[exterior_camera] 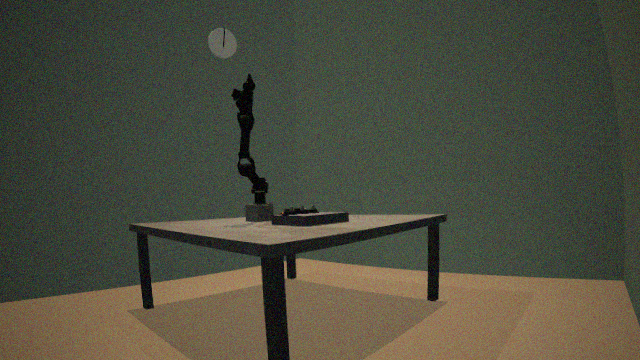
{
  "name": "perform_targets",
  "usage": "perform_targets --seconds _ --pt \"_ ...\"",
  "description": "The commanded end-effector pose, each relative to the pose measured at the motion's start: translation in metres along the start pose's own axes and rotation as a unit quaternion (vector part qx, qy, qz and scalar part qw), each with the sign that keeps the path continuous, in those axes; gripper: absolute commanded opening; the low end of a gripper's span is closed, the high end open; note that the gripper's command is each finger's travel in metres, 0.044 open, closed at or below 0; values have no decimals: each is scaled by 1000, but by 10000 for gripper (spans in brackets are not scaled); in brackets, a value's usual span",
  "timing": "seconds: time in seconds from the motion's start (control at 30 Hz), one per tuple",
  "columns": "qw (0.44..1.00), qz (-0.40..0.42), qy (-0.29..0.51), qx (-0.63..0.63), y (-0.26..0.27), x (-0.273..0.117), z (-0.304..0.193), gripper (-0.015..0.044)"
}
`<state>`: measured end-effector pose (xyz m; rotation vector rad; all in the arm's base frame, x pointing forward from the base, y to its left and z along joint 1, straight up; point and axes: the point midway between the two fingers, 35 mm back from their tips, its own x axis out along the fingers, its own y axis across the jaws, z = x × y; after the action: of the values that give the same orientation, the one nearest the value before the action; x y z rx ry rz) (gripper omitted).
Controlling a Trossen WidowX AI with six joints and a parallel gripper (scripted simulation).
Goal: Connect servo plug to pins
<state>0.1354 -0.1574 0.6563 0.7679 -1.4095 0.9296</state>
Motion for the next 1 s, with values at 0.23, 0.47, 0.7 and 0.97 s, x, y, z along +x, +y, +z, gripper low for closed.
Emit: perform_targets --seconds 0.23,0.47,0.7,0.97 --pt "1000 17 13 -12 23 4 3 190" --pt "997 52 45 -39 74 11 -1 115" --pt "992 69 77 -77 108 15 -14 115" --pt "979 98 136 -119 160 13 -45 115"
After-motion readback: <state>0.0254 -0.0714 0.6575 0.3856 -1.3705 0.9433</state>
